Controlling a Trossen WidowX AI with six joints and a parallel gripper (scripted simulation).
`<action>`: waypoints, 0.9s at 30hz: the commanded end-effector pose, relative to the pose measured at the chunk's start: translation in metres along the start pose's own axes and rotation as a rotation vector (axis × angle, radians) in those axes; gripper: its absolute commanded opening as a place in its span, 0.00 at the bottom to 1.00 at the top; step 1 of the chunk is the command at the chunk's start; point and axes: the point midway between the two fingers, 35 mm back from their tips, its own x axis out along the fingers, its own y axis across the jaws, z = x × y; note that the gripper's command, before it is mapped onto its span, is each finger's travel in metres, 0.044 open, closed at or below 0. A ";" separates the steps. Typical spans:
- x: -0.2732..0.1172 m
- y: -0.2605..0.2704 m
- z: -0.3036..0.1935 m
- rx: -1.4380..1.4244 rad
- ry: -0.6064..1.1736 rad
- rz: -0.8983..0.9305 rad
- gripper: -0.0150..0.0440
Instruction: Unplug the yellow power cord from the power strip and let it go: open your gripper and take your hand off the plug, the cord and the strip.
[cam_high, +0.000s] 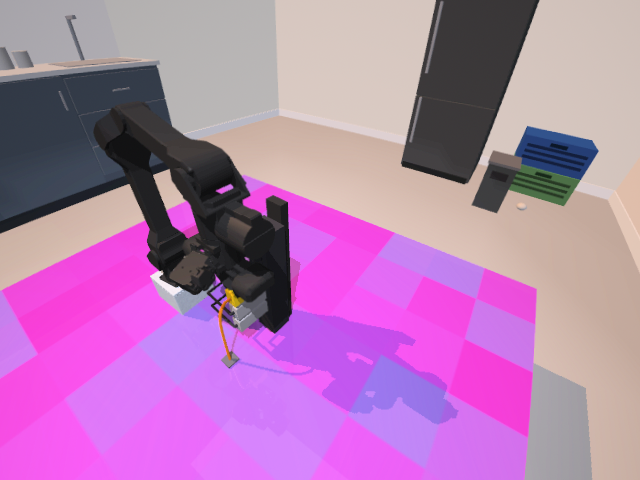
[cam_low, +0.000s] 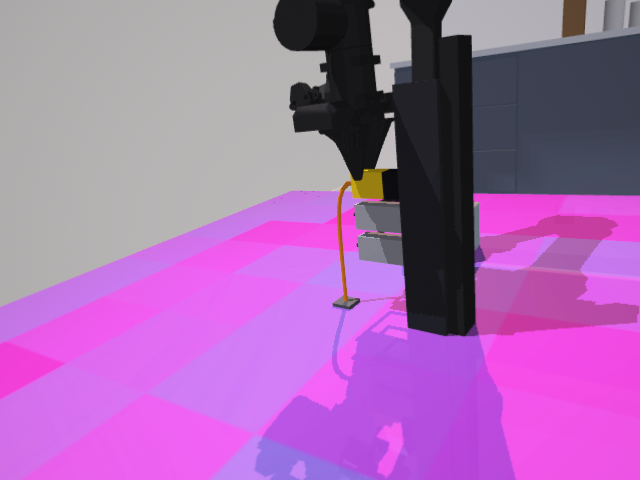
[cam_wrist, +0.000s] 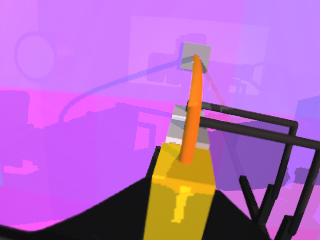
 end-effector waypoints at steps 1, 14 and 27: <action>-0.001 0.001 0.017 0.011 -0.035 0.002 0.25; -0.001 0.001 0.039 0.012 -0.036 0.001 0.25; -0.001 -0.001 0.040 0.014 -0.034 0.002 0.48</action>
